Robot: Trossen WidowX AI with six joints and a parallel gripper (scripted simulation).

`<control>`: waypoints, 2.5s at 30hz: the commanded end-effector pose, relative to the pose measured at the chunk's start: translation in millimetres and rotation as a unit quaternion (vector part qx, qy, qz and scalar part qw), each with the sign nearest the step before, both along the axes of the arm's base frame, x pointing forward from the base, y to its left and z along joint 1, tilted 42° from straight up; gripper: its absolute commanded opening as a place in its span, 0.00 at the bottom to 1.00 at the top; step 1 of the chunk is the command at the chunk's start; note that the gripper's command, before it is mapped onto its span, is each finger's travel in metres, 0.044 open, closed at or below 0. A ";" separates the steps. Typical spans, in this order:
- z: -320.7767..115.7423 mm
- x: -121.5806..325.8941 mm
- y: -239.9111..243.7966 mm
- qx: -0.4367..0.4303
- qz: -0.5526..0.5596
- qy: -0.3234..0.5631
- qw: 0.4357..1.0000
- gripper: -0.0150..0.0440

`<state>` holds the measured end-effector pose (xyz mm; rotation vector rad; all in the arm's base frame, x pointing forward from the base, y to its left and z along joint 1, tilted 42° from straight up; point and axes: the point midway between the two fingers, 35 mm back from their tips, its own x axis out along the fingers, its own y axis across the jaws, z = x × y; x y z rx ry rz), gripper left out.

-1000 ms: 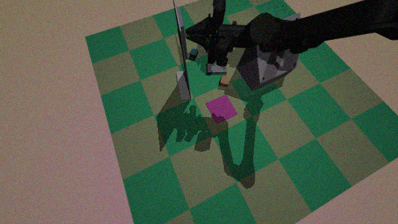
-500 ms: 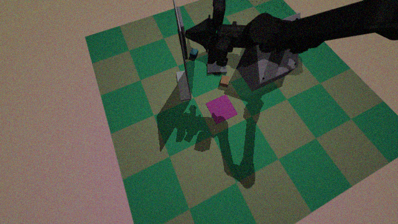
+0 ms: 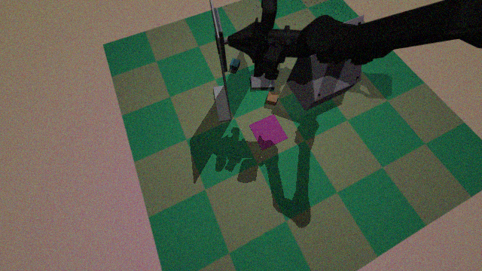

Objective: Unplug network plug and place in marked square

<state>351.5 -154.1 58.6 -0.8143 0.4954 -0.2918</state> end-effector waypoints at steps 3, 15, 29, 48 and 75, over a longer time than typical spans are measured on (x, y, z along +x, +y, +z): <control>0.4 -4.9 1.5 0.002 -0.001 0.000 1.000 0.25; 1.1 -11.9 3.1 0.002 -0.001 0.000 1.000 0.25; 1.9 -20.2 5.0 0.002 -0.001 0.000 1.000 0.25; 3.1 -31.4 7.4 0.002 -0.001 0.000 1.000 0.25; 4.8 -46.9 11.0 0.002 -0.001 0.001 1.000 0.25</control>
